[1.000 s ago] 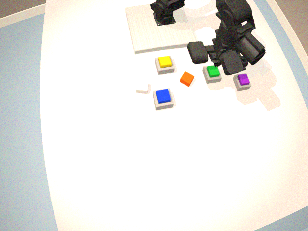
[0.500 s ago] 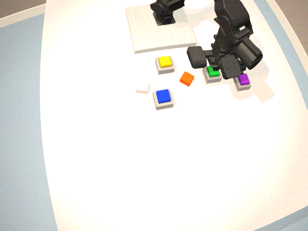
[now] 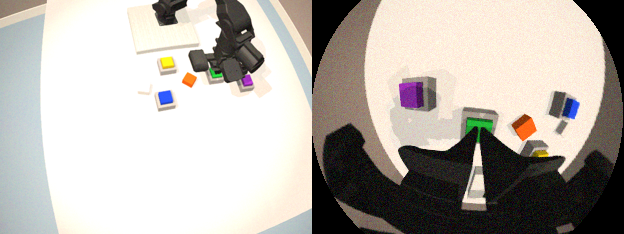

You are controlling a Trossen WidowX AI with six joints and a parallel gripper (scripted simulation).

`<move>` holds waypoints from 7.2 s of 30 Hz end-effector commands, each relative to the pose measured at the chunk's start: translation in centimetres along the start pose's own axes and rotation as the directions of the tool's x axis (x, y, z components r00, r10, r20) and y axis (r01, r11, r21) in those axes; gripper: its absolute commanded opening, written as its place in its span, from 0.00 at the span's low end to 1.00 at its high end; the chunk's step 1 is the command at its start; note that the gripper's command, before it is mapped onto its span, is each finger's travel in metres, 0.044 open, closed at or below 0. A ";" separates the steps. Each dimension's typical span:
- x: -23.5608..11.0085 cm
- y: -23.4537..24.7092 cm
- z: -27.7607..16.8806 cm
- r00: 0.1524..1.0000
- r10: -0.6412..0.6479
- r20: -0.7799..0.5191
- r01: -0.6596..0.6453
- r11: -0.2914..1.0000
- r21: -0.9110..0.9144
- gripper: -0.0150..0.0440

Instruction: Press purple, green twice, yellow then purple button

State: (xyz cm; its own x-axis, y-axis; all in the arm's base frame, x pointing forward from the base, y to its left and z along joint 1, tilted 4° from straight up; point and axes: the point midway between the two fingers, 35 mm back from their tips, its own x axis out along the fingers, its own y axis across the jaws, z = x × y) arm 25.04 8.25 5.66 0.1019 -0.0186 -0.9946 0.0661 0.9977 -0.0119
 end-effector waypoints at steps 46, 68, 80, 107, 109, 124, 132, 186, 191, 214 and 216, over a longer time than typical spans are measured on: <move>0.2 0.0 -0.3 1.000 0.001 -0.014 -0.001 1.000 -0.005 0.29; 0.3 0.0 -0.4 1.000 0.001 -0.014 -0.001 1.000 -0.005 0.29; -3.9 0.0 -0.2 1.000 0.001 -0.014 -0.001 1.000 -0.005 0.29; -9.5 -13.9 -5.5 1.000 -0.015 -0.018 0.014 1.000 -0.006 0.29; -9.5 -13.9 -5.5 1.000 -0.015 -0.018 0.014 1.000 -0.006 0.29; -3.3 -14.0 -5.6 1.000 -0.015 -0.018 0.015 1.000 -0.006 0.29; -2.0 -14.0 -5.6 1.000 -0.015 -0.018 0.015 1.000 -0.006 0.29; -9.5 -13.9 -5.5 1.000 -0.015 -0.018 0.014 1.000 -0.006 0.29; -9.5 -13.9 -5.5 1.000 -0.015 -0.018 0.014 1.000 -0.006 0.29; -9.5 9.6 3.9 1.000 0.012 -0.010 -0.012 1.000 -0.004 0.29; -9.5 9.6 3.9 1.000 0.012 -0.010 -0.012 1.000 -0.004 0.29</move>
State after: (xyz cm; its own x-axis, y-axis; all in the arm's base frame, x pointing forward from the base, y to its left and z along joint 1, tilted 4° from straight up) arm 28.15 16.68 15.18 0.0786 -0.0072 -0.9969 0.0428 0.9991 -0.0038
